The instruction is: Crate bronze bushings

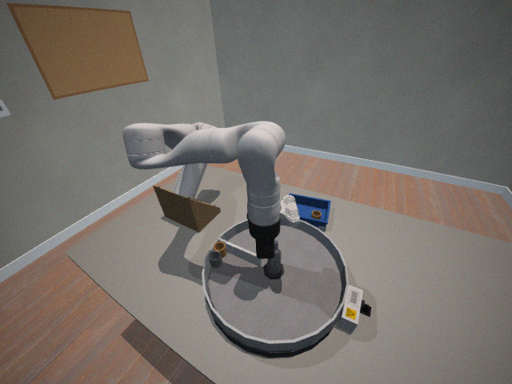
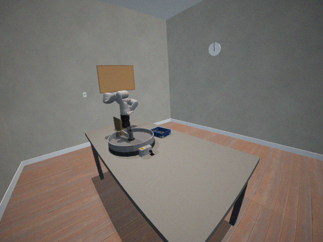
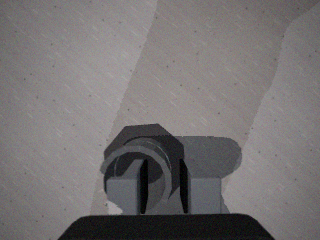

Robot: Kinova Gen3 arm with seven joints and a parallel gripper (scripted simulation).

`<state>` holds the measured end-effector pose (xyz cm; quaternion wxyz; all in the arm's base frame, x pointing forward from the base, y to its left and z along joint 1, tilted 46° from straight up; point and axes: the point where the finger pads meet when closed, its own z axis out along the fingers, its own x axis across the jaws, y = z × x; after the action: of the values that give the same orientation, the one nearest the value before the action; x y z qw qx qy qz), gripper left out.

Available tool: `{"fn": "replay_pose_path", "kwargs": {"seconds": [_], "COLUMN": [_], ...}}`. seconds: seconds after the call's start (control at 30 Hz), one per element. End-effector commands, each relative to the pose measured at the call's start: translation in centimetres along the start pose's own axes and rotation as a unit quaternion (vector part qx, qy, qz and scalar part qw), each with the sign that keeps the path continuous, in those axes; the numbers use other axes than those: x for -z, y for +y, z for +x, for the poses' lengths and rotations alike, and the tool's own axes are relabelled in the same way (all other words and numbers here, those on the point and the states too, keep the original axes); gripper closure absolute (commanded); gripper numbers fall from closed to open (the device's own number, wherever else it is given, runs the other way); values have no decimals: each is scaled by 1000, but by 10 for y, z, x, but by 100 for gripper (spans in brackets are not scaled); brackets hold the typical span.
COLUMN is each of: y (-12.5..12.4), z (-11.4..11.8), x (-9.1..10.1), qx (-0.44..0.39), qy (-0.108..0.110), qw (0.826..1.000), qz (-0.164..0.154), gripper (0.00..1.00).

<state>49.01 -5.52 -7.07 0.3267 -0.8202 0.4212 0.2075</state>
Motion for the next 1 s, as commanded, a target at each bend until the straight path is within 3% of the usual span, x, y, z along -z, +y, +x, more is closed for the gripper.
{"fn": "replay_pose_path", "kwargs": {"seconds": [0.0,0.97], "y": [0,0], "z": [0,0], "x": [1,-2], "qx": [0,0], "qy": [1,1], "qw": [1000,1000], "qz": [1,1], "gripper": [53,53]}}
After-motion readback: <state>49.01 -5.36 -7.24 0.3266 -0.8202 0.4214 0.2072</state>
